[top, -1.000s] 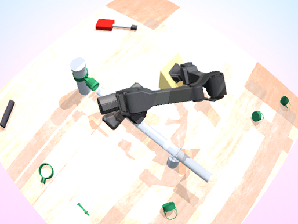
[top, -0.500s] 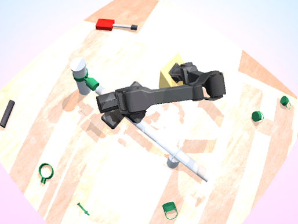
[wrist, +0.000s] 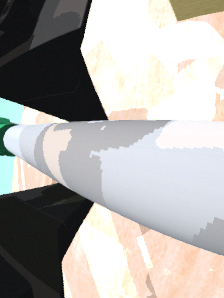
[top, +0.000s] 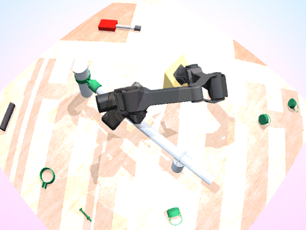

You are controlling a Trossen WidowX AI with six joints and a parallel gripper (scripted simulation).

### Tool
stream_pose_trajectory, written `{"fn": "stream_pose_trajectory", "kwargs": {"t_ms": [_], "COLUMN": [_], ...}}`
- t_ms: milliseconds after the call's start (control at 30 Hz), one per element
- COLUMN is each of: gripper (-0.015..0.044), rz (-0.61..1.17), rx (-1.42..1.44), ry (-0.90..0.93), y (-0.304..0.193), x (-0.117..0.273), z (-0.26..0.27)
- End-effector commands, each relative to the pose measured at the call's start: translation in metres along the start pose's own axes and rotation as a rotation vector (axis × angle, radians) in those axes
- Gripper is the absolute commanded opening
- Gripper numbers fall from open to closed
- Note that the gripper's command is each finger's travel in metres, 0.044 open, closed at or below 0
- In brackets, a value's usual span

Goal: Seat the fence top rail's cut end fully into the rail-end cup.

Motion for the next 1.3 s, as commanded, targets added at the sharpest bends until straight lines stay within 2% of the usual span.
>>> {"fn": "stream_pose_trajectory", "kwargs": {"t_ms": [0, 1267], "gripper": [0.0, 0.0], "rz": [0.015, 0.002], "rx": [0.002, 0.001], "ry": [-0.012, -0.002], "y": [-0.0069, -0.0018], "x": [0.003, 0.0003], "z": [-0.0012, -0.0003]}}
Point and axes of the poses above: the point midway between the two fingers, 35 mm back from their tips, its own x axis back along the fingers, its own z axis across the jaws, y = z × x, the point moved 2 cm from there along x, back along the fingers, and after that the axes turned 9 degrees about -x, right-handed, at the moved point
